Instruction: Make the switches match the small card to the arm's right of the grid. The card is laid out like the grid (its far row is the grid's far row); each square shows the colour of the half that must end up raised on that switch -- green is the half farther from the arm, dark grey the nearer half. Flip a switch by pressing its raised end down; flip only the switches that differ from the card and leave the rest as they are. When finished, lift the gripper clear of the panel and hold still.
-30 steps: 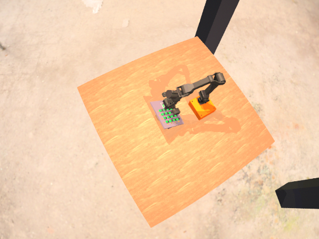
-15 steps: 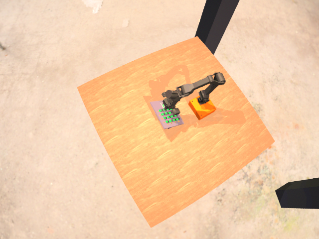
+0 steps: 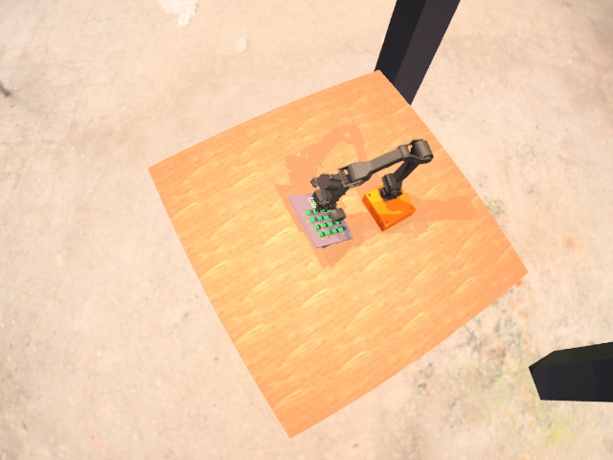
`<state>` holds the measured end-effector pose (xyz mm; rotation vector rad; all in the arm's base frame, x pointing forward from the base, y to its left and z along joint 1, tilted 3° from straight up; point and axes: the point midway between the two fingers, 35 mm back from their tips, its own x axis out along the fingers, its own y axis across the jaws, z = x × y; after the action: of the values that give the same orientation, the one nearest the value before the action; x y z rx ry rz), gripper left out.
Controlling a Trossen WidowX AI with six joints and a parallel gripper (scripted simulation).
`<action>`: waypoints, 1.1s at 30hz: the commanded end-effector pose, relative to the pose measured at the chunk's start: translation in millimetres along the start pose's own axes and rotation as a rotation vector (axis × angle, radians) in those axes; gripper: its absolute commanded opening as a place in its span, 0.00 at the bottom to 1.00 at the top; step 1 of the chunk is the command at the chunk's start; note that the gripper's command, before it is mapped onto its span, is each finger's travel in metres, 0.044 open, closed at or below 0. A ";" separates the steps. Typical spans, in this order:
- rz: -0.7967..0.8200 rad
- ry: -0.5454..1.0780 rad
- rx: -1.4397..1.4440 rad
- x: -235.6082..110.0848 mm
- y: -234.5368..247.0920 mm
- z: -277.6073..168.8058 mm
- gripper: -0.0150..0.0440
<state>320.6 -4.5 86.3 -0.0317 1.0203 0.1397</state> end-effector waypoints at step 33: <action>-0.004 -0.020 0.004 -60.8 6.3 -4.3 0.25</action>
<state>288.1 -10.5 133.8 -0.0285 0.9986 0.1317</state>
